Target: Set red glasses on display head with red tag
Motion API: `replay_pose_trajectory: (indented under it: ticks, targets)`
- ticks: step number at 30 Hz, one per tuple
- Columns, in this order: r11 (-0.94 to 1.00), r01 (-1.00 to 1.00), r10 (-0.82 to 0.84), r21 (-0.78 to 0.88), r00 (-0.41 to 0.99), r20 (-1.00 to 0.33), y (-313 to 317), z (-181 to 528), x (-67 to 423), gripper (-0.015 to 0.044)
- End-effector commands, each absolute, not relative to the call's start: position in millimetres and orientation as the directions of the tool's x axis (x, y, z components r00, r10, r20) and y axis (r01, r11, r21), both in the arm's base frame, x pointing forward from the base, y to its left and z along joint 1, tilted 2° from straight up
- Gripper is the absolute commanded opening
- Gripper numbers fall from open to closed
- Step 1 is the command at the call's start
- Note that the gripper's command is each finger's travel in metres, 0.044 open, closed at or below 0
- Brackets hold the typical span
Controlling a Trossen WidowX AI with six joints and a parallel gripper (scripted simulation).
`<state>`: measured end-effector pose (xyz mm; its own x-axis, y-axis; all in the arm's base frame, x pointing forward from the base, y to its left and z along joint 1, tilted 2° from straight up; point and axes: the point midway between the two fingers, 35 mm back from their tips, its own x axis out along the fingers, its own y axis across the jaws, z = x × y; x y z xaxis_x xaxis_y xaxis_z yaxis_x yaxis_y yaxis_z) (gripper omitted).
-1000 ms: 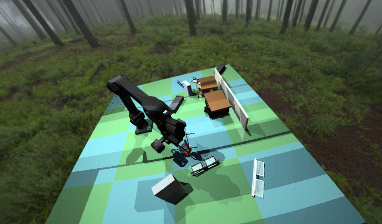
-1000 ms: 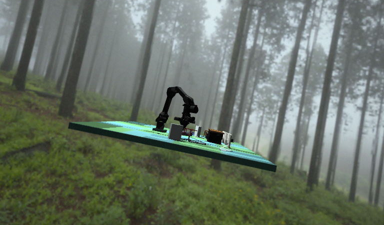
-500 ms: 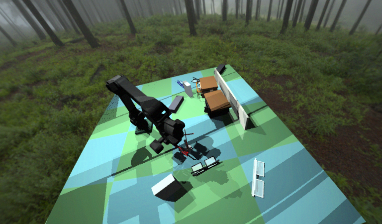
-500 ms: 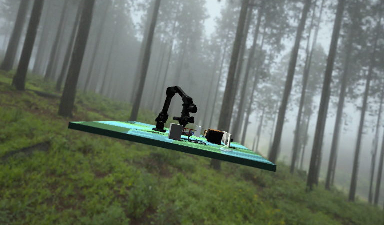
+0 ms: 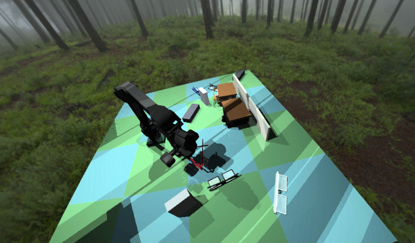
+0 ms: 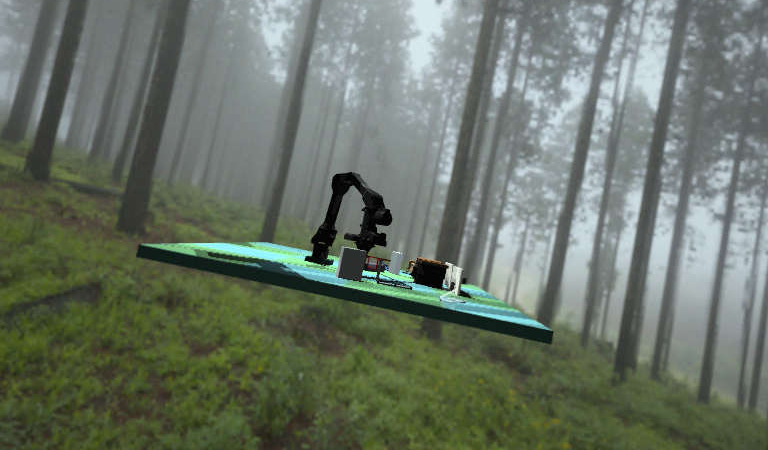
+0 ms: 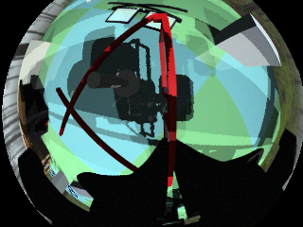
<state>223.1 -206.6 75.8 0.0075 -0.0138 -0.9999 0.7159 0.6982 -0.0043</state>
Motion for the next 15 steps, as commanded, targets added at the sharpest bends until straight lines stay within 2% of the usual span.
replay_pose_trajectory:
  ticks: [1,15]
  targets:
    - [0.699,0.715,-0.009,-0.009,-0.003,-1.000,-205.6,73.1,216.2,0.0000]
    - [0.699,0.715,-0.009,-0.009,-0.004,-1.000,-204.3,73.0,206.1,0.0000]
